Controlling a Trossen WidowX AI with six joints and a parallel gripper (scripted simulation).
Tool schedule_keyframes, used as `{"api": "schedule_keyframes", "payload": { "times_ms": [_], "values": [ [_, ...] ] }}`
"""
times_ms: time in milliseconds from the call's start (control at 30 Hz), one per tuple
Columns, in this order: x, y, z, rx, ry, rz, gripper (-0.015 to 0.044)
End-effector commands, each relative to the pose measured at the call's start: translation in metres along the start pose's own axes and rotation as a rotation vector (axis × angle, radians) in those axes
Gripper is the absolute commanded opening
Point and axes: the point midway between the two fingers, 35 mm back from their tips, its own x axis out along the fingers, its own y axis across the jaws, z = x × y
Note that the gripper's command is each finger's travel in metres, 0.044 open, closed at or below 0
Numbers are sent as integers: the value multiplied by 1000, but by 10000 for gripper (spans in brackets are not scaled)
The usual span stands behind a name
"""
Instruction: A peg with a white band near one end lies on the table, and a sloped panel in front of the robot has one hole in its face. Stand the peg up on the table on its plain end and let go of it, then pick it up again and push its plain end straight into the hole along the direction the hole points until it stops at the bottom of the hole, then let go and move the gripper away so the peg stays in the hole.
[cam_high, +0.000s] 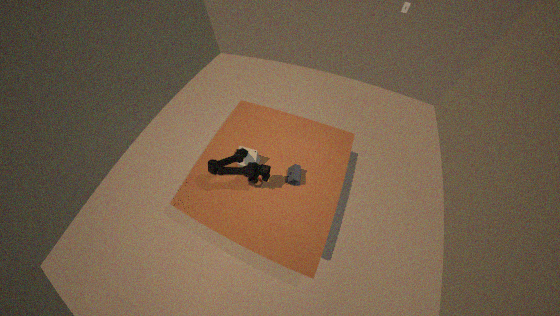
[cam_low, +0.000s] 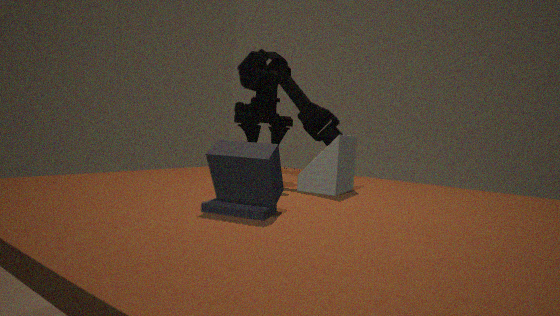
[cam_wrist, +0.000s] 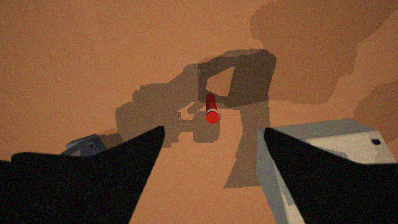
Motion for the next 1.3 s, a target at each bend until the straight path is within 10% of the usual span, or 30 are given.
{"api": "schedule_keyframes", "payload": {
  "times_ms": [0, 1267],
  "values": [
    [1, 0, 1, 94, -2, 2, 440],
    [6, 0, 1, 980, -2, 4, 440]
  ]
}}
